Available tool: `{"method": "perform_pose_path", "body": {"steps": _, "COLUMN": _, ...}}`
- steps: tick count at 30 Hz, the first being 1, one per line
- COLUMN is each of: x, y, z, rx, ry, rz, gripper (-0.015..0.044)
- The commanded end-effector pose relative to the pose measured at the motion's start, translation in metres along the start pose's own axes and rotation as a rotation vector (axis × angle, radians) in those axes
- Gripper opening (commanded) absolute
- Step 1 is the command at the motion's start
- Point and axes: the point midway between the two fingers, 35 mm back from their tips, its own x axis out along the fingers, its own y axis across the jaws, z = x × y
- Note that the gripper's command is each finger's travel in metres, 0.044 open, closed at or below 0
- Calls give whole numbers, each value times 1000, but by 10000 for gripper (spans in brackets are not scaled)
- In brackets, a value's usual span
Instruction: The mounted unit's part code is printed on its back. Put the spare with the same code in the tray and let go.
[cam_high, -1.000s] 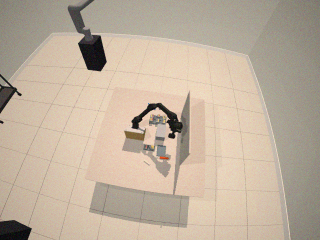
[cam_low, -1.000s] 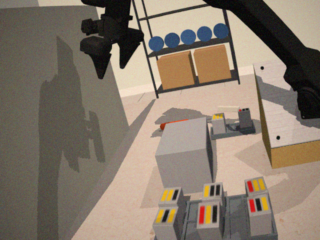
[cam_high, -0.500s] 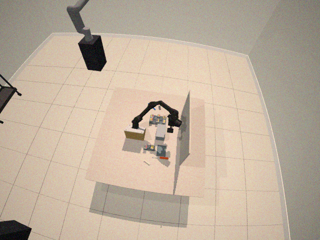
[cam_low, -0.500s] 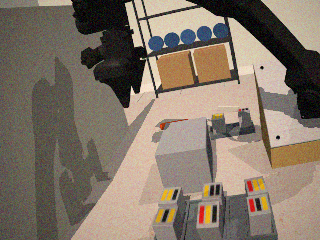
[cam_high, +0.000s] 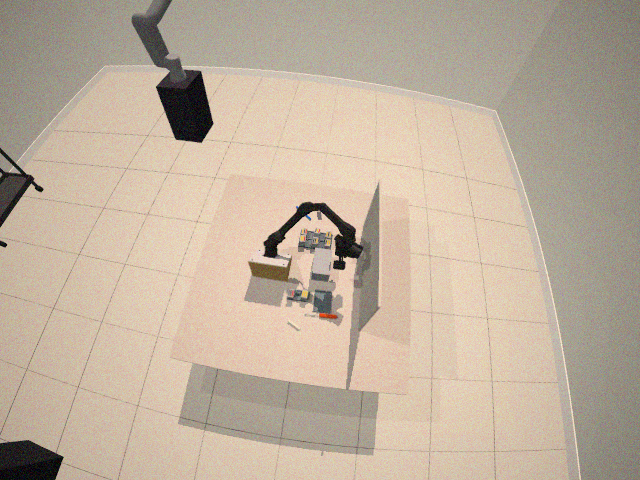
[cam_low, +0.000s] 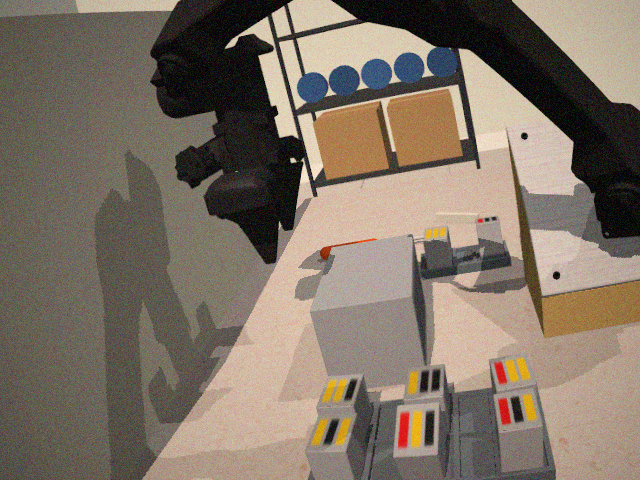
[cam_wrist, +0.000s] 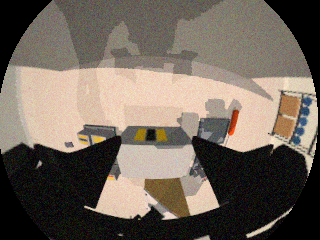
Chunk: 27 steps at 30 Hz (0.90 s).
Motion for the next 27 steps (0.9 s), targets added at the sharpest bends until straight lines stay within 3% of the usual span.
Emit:
{"method": "perform_pose_path", "body": {"steps": 1, "x": 2, "y": 1, "z": -1, "rx": 6, "ry": 2, "rz": 6, "gripper": 440}}
{"method": "perform_pose_path", "body": {"steps": 5, "x": 2, "y": 12, "z": -1, "rx": -72, "ry": 2, "rz": 3, "gripper": 440}}
{"method": "perform_pose_path", "body": {"steps": 17, "x": 3, "y": 199, "z": -63, "rx": -1429, "ry": -6, "rz": 12, "gripper": 440}}
{"method": "perform_pose_path", "body": {"steps": 24, "x": 3, "y": 204, "z": -67, "rx": -1476, "ry": -7, "rz": 14, "gripper": 440}}
{"method": "perform_pose_path", "body": {"steps": 27, "x": 17, "y": 207, "z": -64, "rx": -1476, "ry": -7, "rz": 13, "gripper": 361}}
